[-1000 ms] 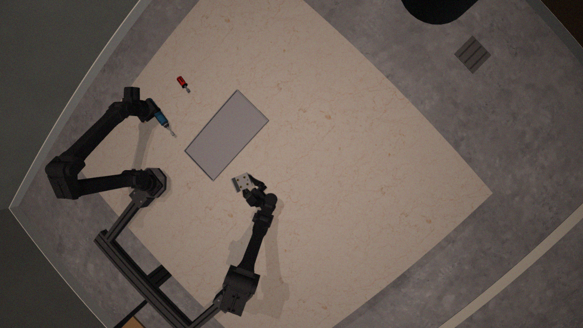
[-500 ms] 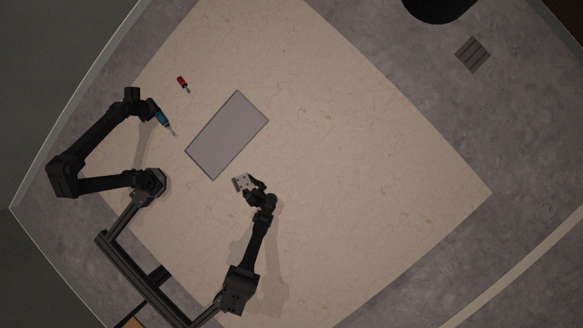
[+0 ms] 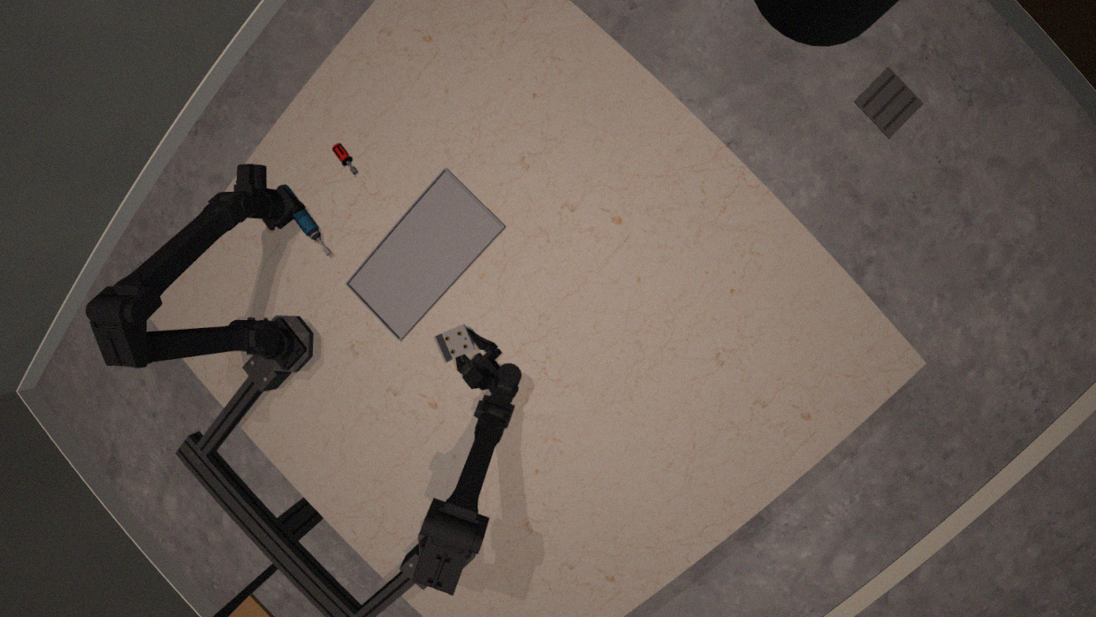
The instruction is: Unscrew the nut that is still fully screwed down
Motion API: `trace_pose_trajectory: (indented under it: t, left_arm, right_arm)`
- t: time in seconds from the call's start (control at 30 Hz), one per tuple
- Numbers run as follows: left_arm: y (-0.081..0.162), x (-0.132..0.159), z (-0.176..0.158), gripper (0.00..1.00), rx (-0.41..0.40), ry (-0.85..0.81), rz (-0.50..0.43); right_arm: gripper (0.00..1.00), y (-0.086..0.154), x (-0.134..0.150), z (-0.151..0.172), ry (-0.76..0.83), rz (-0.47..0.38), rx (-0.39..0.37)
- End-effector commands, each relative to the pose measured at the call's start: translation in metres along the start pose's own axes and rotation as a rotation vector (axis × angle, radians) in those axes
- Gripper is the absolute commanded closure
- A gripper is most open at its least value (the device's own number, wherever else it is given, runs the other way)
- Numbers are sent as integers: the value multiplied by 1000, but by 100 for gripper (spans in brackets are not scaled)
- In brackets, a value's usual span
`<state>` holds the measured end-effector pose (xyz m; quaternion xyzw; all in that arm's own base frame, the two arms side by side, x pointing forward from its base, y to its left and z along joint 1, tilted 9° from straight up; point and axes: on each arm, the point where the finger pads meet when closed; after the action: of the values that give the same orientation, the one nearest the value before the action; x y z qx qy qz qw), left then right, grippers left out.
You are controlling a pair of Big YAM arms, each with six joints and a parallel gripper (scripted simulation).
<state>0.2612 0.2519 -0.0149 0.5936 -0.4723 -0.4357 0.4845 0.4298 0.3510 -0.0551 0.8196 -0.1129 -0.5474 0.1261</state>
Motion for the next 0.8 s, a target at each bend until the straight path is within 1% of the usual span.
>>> trace_pose_trajectory:
  t: [0.0, 0.07, 0.1, 0.2, 0.47, 0.5, 0.53, 0.63, 0.67, 0.77]
  left_arm:
    - [5, -6, -10, 58, 21, 3, -16]
    - [5, -6, -10, 58, 21, 3, -16]
    - [-3, 0, -5, 58, 9, 7, -6]
    - [-8, 3, -2, 58, 1, 6, -1]
    - [-12, 2, -4, 58, 5, 6, -3]
    - [-12, 1, -5, 58, 7, 6, -5]
    - [-4, -6, -9, 58, 21, 3, -15]
    - [-4, -6, -9, 58, 21, 3, -15]
    - [-10, 1, -4, 58, 11, 7, -8]
    - [-13, 4, 0, 58, -2, 7, 0]
  right_arm:
    - [41, -2, -6, -8, 22, -9, 11]
    - [41, -2, -6, -8, 22, -9, 11]
    - [41, -2, -6, -8, 22, -9, 11]
    - [41, -2, -6, -8, 22, -9, 11]
    - [41, -2, -6, -8, 22, -9, 11]
    - [41, -2, -6, -8, 22, -9, 11]
    - [41, -2, -6, -8, 22, -9, 11]
    - [41, -2, -6, -8, 22, -9, 11]
    - [41, -2, -6, -8, 22, -9, 11]
    - [41, -2, -6, -8, 22, -9, 11]
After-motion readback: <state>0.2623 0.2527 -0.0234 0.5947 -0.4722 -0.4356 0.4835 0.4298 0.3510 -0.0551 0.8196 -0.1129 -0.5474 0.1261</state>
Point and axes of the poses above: on each arm, the point where the finger pads meet when closed, its own y axis back along the fingers, its own z axis across the jaws, x = y × z, and after that the axes turned 15 degrees about y, right-handed
